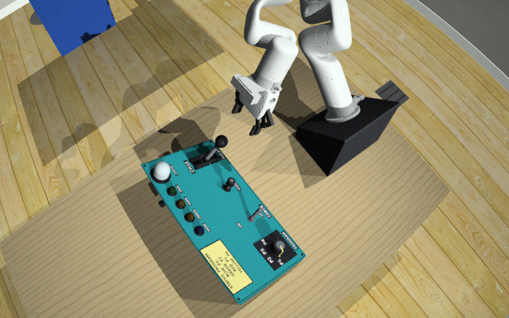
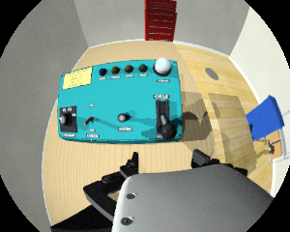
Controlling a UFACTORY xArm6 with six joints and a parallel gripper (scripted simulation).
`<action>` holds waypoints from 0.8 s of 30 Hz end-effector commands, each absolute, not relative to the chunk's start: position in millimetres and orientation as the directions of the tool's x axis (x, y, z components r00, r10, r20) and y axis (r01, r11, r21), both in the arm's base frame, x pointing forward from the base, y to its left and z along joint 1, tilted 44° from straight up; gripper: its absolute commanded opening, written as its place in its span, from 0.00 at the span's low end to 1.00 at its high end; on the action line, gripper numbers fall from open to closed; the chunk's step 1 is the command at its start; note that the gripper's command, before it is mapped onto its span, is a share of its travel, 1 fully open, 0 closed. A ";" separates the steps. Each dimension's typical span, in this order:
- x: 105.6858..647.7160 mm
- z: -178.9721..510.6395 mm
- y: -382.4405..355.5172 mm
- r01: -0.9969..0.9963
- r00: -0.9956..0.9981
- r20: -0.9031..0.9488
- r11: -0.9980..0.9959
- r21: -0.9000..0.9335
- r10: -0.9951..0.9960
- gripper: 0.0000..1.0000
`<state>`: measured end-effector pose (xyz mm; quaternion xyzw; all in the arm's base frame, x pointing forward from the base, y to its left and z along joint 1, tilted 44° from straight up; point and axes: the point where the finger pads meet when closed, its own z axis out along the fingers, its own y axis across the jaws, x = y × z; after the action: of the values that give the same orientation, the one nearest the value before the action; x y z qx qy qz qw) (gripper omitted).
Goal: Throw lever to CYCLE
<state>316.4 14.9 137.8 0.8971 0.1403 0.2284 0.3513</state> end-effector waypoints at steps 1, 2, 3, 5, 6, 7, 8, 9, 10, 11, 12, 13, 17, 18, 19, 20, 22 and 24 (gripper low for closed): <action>316.3 140.0 16.7 0.090 0.855 0.314 -0.715 0.693 0.412 1.00; 316.3 140.0 16.7 0.090 0.855 0.314 -0.715 0.693 0.412 1.00; 315.8 140.6 17.3 0.090 0.855 0.314 -0.715 0.693 0.412 1.00; 314.5 142.3 18.8 0.090 0.855 0.314 -0.715 0.693 0.412 1.00; 313.7 143.4 19.7 0.090 0.855 0.314 -0.715 0.693 0.412 1.00; 312.8 144.5 20.6 0.090 0.855 0.314 -0.715 0.693 0.412 1.00; 311.9 145.8 21.7 0.090 0.855 0.314 -0.715 0.693 0.412 1.00; 310.8 147.2 22.9 0.090 0.855 0.314 -0.715 0.693 0.412 1.00; 309.7 148.6 24.2 0.090 0.855 0.314 -0.715 0.693 0.412 1.00; 308.5 150.2 25.5 0.090 0.855 0.314 -0.715 0.693 0.412 1.00; 307.3 151.8 26.9 0.090 0.855 0.314 -0.715 0.693 0.412 1.00; 306.0 153.5 28.3 0.090 0.855 0.314 -0.715 0.693 0.412 1.00; 300.7 160.5 34.3 0.090 0.855 0.314 -0.715 0.693 0.412 1.00; 300.7 160.5 34.3 0.090 0.855 0.314 -0.715 0.693 0.412 1.00; 300.7 160.5 34.3 0.090 0.855 0.314 -0.715 0.693 0.412 1.00; 299.3 162.3 35.8 0.090 0.855 0.314 -0.715 0.693 0.412 1.00; 296.7 165.8 38.8 0.090 0.855 0.314 -0.715 0.693 0.412 1.00; 294.1 169.1 41.7 0.090 0.855 0.314 -0.715 0.693 0.412 1.00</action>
<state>299.0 35.3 161.1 0.8972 0.1407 0.2283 0.3509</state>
